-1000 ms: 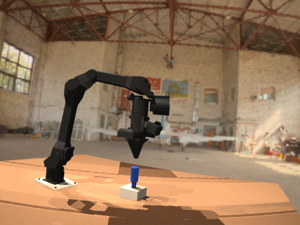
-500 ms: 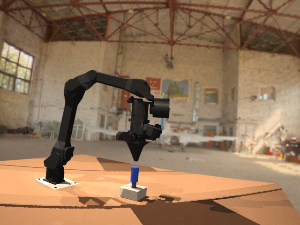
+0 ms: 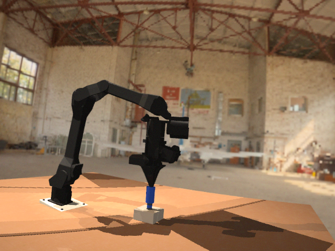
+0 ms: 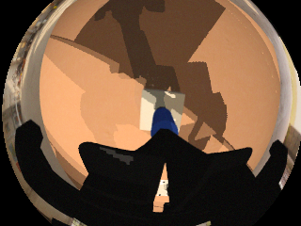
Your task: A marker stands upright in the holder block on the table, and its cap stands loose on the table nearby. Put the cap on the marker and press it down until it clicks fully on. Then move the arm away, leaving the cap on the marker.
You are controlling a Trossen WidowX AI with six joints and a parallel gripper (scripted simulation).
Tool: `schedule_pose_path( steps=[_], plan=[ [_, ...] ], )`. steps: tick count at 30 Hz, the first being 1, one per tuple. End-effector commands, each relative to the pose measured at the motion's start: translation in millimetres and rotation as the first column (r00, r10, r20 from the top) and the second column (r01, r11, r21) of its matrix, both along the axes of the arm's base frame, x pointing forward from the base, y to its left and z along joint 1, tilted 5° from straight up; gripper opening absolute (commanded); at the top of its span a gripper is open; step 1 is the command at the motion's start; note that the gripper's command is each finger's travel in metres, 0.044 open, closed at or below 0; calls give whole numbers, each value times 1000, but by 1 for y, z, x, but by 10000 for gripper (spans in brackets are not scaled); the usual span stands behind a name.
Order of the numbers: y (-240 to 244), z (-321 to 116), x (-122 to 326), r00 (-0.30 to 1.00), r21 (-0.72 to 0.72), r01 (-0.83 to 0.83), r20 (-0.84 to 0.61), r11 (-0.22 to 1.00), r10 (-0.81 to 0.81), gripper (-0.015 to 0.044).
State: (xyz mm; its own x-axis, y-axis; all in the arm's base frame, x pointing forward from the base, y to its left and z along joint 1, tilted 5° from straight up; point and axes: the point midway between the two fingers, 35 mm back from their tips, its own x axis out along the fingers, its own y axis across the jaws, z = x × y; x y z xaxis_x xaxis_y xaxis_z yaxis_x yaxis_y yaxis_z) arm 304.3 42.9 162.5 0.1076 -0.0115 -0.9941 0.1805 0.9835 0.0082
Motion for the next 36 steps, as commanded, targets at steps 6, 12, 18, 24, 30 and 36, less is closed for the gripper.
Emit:
schedule_pose_path(
  steps=[6, 12, 18, 24, 30, 36],
  plan=[
    [0, -5, 1, 1000, 0, 1, 3, 1000, -1, 0],
    [0, 2, 2, 1000, 1, 0, 6, 1000, 0, 0],
    [1, 68, -5, 999, 5, -3, 32, 1000, 3, 0],
    [1, 83, -10, 999, 6, -4, 38, 1000, 4, 26],
    [1, 83, -10, 999, 6, -4, 38, 1000, 4, 184],
    [1, 83, -10, 999, 6, -4, 38, 1000, 4, 341]
  ],
)
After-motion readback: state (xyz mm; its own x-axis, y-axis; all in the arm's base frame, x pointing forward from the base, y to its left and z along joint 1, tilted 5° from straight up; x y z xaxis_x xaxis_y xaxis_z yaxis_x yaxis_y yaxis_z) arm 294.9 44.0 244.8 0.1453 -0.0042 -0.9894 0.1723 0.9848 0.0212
